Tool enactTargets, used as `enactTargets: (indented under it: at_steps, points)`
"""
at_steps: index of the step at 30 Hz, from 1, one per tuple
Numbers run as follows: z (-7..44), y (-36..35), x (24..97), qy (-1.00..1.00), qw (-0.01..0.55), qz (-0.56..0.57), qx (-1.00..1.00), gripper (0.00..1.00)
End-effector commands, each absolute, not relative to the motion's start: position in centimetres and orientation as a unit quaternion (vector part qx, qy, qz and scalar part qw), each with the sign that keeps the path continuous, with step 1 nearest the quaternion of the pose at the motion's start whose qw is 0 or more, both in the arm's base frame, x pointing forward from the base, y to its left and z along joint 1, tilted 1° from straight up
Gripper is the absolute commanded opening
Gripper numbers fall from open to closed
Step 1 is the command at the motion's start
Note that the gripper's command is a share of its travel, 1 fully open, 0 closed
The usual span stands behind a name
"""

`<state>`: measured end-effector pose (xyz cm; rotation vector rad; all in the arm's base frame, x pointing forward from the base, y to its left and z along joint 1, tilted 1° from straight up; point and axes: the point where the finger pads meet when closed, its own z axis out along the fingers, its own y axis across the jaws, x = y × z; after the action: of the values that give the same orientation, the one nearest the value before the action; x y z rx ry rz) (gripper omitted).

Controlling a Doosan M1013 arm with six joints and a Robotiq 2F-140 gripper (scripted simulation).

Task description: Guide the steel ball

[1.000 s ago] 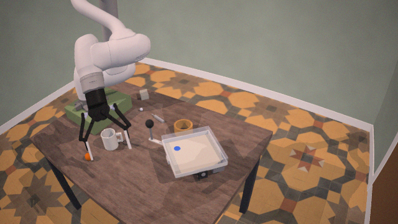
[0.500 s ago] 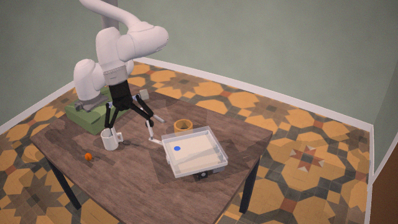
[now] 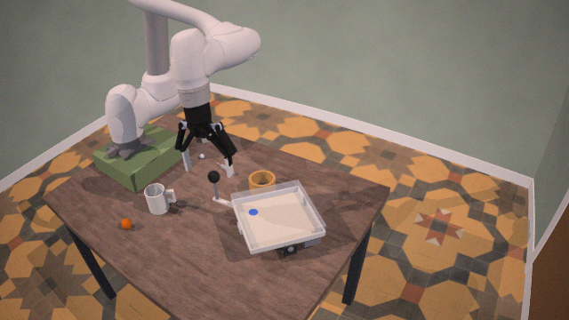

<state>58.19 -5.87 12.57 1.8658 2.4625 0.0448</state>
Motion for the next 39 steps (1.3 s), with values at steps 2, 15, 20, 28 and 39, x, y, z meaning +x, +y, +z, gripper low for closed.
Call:
enactTargets:
  at_steps: [2,15,20,28,39]
  points:
    - [12.49,-2.48,56.1,0.76,-0.008,-0.004,0.65,1.0]
    - [12.5,-2.09,55.82,0.756,-0.012,-0.006,0.655,0.36]
    - [12.5,-2.09,55.82,0.756,-0.012,-0.006,0.655,0.36]
    - [12.5,-2.09,55.82,0.756,-0.012,-0.006,0.655,0.36]
    - [12.5,-2.09,55.82,0.756,-0.012,-0.006,0.655,0.36]
